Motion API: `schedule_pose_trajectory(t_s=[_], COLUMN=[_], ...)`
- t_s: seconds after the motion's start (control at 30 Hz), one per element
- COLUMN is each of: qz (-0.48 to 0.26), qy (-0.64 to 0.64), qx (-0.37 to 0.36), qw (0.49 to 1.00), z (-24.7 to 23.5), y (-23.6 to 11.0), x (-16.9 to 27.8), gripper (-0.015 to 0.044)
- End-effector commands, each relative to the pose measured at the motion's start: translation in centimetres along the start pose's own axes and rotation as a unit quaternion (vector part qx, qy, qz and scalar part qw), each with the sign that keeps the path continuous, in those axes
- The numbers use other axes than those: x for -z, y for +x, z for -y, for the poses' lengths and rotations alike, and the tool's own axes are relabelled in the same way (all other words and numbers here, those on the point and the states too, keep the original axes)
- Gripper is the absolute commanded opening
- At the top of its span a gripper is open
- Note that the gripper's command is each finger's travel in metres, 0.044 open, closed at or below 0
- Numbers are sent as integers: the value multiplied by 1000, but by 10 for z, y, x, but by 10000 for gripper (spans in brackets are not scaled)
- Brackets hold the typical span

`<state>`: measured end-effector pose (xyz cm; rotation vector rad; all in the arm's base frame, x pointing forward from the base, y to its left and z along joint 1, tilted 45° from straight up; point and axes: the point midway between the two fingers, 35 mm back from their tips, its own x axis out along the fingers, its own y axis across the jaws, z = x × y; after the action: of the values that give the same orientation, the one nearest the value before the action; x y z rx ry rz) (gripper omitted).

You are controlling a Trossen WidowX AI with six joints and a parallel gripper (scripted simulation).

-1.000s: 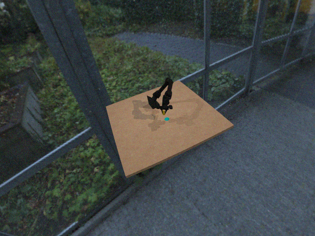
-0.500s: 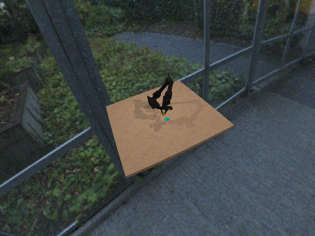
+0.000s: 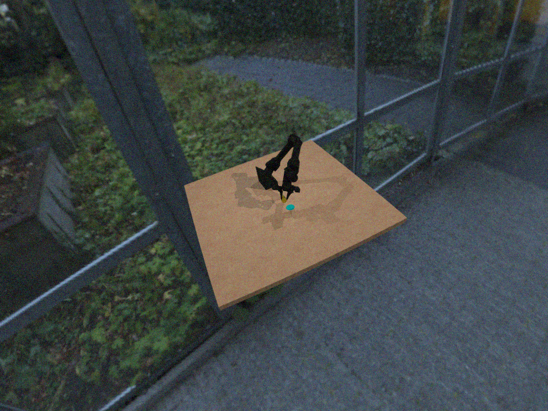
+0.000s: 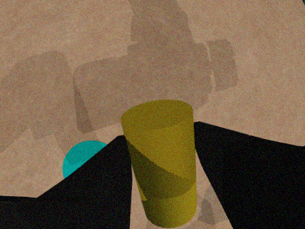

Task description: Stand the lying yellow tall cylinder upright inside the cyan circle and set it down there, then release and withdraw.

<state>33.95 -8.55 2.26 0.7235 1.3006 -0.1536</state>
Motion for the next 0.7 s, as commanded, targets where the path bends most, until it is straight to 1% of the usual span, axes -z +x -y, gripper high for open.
schedule_pose_trajectory(t_s=[0.0, 0.67], qz=[11, 73], qy=[2, 3], qx=[6, 28], qw=[1000, 997], z=[0, 0], y=[1, 7], x=[0, -2], gripper=[105, 105])
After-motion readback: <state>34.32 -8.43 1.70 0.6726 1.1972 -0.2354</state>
